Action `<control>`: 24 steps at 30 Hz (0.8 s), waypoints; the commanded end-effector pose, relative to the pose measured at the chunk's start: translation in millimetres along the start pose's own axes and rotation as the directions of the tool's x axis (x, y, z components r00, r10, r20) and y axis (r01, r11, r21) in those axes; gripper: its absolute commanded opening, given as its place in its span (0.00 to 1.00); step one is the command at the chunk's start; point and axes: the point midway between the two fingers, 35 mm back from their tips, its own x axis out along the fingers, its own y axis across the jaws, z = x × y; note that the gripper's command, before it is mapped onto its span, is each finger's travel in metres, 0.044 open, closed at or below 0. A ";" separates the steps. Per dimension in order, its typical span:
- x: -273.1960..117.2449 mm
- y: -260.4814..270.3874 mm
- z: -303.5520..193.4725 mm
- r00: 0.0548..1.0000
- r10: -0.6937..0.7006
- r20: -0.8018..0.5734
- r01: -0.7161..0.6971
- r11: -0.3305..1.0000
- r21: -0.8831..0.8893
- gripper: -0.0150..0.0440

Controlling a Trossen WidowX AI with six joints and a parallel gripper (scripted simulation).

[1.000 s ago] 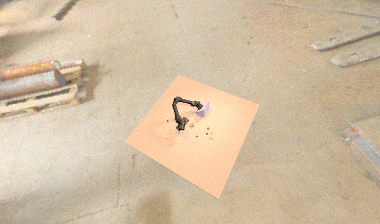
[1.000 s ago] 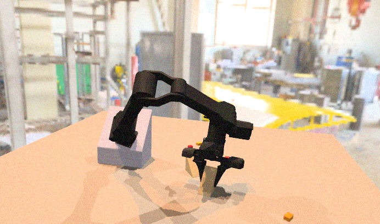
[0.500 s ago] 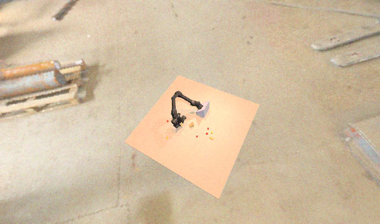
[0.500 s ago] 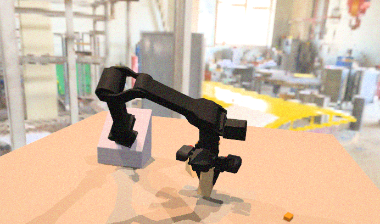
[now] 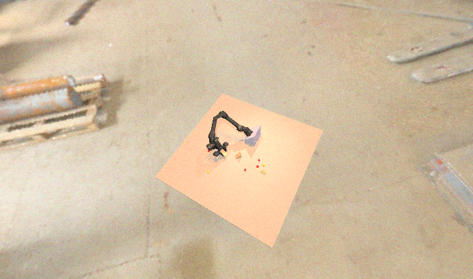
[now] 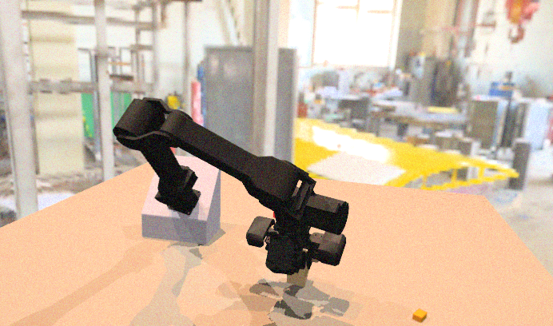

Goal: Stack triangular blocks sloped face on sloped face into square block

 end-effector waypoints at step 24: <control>-10.8 0.0 22.1 0.954 0.011 -0.300 -0.011 1.000 0.002 0.79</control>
